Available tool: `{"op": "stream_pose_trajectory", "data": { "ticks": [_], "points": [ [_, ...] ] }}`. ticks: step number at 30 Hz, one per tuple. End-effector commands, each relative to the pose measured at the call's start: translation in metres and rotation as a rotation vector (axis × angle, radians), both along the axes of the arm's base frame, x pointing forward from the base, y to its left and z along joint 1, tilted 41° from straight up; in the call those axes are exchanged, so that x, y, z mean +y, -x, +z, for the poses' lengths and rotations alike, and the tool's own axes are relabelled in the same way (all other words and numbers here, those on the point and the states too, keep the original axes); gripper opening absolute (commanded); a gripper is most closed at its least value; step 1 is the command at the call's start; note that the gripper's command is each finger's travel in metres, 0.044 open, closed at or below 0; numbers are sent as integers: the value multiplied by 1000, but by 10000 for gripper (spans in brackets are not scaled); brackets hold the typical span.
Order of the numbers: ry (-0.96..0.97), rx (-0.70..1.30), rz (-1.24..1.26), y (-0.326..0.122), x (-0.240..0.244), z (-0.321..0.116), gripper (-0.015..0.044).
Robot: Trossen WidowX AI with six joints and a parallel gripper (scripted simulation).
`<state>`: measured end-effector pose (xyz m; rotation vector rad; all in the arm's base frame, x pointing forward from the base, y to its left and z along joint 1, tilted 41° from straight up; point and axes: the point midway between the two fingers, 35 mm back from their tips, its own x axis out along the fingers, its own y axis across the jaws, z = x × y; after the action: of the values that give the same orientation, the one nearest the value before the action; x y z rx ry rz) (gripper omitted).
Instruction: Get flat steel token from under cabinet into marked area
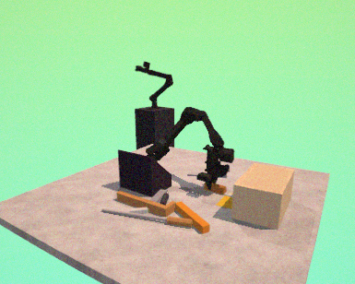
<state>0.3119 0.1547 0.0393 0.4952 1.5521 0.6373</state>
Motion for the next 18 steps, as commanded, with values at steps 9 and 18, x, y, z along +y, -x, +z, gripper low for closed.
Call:
{"op": "stream_pose_trajectory", "data": {
  "ticks": [9,18],
  "points": [
    [-3,-5,2,-14,2,1,0],
    [-3,-6,2,-23,3,1,0]
  ]
}}
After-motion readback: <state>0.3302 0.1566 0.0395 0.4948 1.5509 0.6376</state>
